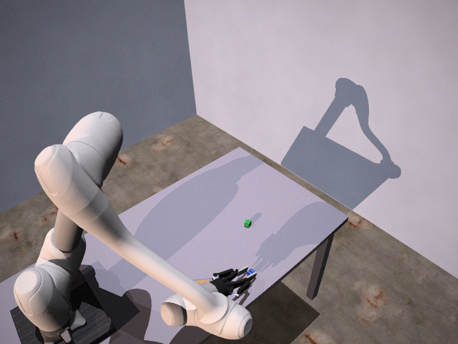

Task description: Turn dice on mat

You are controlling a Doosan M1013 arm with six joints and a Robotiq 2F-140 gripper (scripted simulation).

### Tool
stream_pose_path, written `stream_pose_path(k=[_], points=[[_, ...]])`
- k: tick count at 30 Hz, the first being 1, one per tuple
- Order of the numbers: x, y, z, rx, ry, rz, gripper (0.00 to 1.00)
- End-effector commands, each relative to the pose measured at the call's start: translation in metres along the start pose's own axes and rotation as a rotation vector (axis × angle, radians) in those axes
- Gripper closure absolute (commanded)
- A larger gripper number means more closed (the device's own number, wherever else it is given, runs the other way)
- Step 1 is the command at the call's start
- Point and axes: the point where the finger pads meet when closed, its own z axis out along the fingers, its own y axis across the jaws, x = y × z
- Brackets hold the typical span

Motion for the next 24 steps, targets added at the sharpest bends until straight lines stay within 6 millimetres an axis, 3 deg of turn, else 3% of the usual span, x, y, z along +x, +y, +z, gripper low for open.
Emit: stream_pose_path(k=[1,7,16,24], points=[[0.000,0.000,-0.013,0.000,0.000,0.000,0.68],[0.000,0.000,-0.028,0.000,0.000,0.000,0.68],[-0.001,0.000,-0.031,0.000,0.000,0.000,0.68],[-0.022,0.000,-0.042,0.000,0.000,0.000,0.68]])
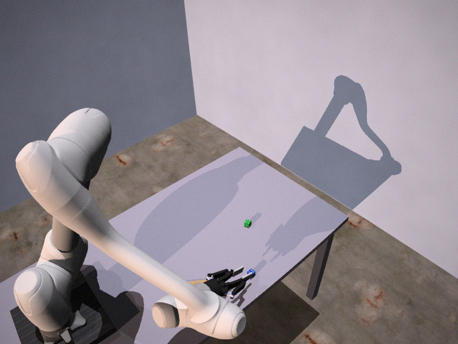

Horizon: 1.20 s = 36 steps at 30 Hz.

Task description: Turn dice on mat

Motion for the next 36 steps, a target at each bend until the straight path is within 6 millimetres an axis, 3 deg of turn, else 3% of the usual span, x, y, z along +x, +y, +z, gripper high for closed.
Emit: stream_pose_path(k=[1,10,21,24,29,34,36], points=[[-0.009,0.000,-0.005,0.000,0.000,0.000,0.68],[-0.037,0.000,-0.020,0.000,0.000,0.000,0.68],[-0.043,0.004,-0.019,-0.017,0.002,0.002,0.68],[-0.052,0.017,-0.009,-0.076,0.015,0.009,0.68],[-0.070,0.059,0.014,-0.255,0.100,0.030,0.68],[-0.074,0.083,0.024,-0.357,0.199,0.041,0.68],[-0.074,0.083,0.024,-0.357,0.199,0.041,0.68]])
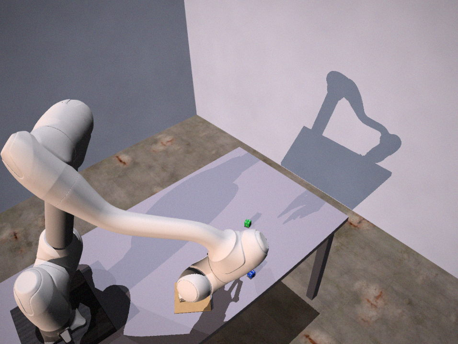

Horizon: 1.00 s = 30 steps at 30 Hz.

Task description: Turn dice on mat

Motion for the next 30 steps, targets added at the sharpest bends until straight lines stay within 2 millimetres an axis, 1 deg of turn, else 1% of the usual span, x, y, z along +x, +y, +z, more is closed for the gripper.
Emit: stream_pose_path(k=[1,3,4,8,9,10,14,15,17,18,19,20,22,23,24,27,28,29,30], points=[[-0.006,0.017,0.014,-0.106,0.110,0.026,0.68],[-0.005,0.022,0.018,-0.135,0.169,0.035,0.68],[-0.005,0.023,0.018,-0.136,0.172,0.036,0.68],[-0.001,0.029,0.022,-0.170,0.307,0.055,0.68],[-0.001,0.029,0.022,-0.171,0.313,0.055,0.68],[0.000,0.028,0.022,-0.173,0.367,0.062,0.68],[0.002,0.025,0.020,-0.163,0.463,0.074,0.68],[0.003,0.022,0.018,-0.150,0.513,0.080,0.68],[0.003,0.022,0.018,-0.150,0.513,0.080,0.68],[0.003,0.020,0.017,-0.143,0.535,0.083,0.68],[0.003,0.012,0.014,-0.114,0.604,0.091,0.68],[0.003,0.008,0.012,-0.096,0.636,0.095,0.68],[0.002,0.004,0.010,-0.078,0.667,0.098,0.68],[0.000,-0.003,0.006,-0.045,0.710,0.103,0.68],[-0.001,-0.006,0.005,-0.036,0.722,0.104,0.68],[-0.008,-0.023,-0.003,0.043,0.801,0.113,0.68],[-0.009,-0.025,-0.004,0.055,0.811,0.115,0.68],[-0.014,-0.033,-0.008,0.096,0.841,0.118,0.68],[-0.014,-0.034,-0.009,0.100,0.844,0.119,0.68]])
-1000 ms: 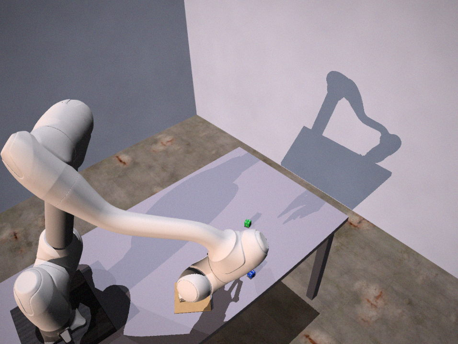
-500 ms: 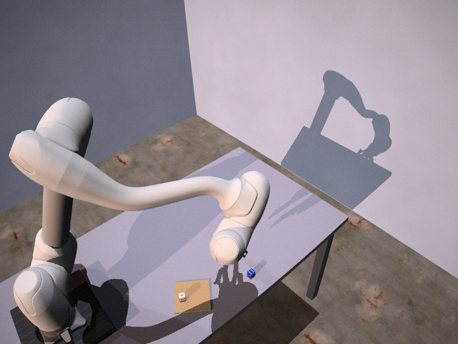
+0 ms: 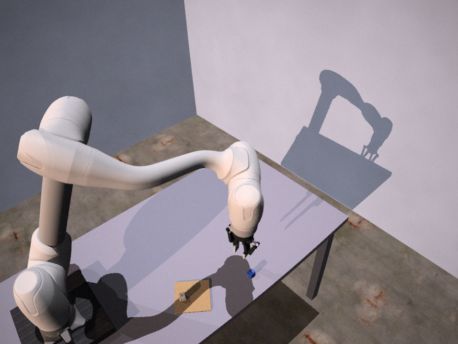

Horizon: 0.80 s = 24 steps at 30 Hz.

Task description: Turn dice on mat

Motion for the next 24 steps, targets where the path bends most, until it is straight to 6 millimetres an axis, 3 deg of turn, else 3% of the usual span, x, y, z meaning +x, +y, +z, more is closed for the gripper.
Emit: stream_pose_path(k=[1,11,12,24], points=[[-0.003,-0.021,-0.015,0.100,0.115,0.056,0.68],[-0.010,-0.045,-0.038,0.216,0.173,0.110,0.68],[-0.010,-0.045,-0.038,0.216,0.173,0.110,0.00],[-0.009,-0.046,-0.035,0.216,0.172,0.116,0.00]])
